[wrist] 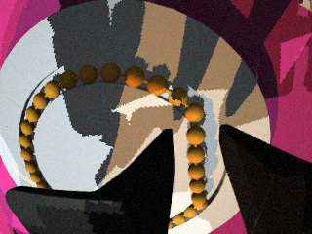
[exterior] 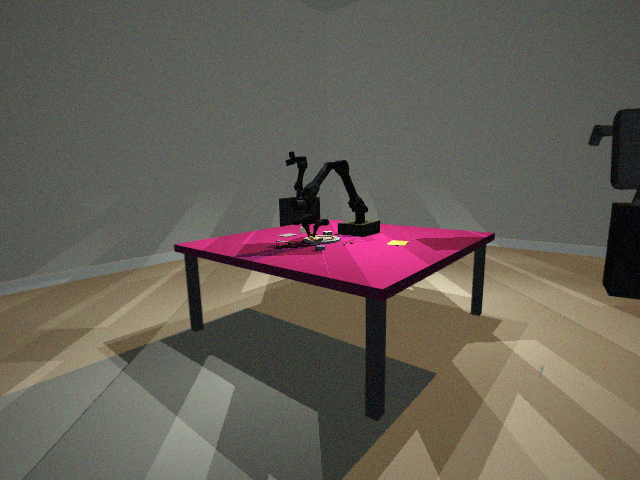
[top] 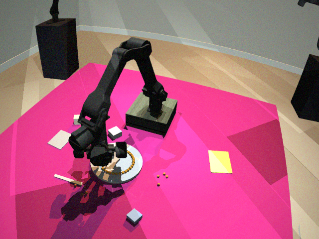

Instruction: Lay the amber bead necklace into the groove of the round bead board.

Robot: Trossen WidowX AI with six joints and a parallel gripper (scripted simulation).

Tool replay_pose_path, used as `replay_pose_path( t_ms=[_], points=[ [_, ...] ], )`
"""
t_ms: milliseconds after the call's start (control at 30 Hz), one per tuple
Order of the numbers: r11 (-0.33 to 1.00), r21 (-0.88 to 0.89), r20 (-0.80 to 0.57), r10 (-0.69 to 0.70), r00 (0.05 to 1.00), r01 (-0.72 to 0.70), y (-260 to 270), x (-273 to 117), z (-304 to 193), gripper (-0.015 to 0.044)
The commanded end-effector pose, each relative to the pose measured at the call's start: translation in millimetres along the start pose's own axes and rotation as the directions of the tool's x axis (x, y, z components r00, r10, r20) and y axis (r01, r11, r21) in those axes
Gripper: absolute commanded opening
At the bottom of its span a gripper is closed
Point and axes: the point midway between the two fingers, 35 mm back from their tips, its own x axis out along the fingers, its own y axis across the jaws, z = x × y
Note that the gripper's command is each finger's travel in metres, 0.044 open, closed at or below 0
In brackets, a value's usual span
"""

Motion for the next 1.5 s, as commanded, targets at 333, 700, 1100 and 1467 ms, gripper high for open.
replay_pose_path(
  t_ms=[333, 700, 1100, 1467],
  points=[
    [1.000, 0.001, -0.002, 0.001, 1.000, -0.001, 0.4, 2.4, -0.5, 0.0000],
    [1.000, 0.001, -0.002, 0.001, 1.000, -0.001, 0.4, 2.4, -0.5, 0.0000],
    [1.000, 0.001, -0.002, 0.001, 1.000, -0.001, 0.4, 2.4, -0.5, 0.0000],
    [1.000, 0.007, -0.001, 0.000, 1.000, 0.000, 0.2, -2.9, -0.8, 0.0000]
  ],
)
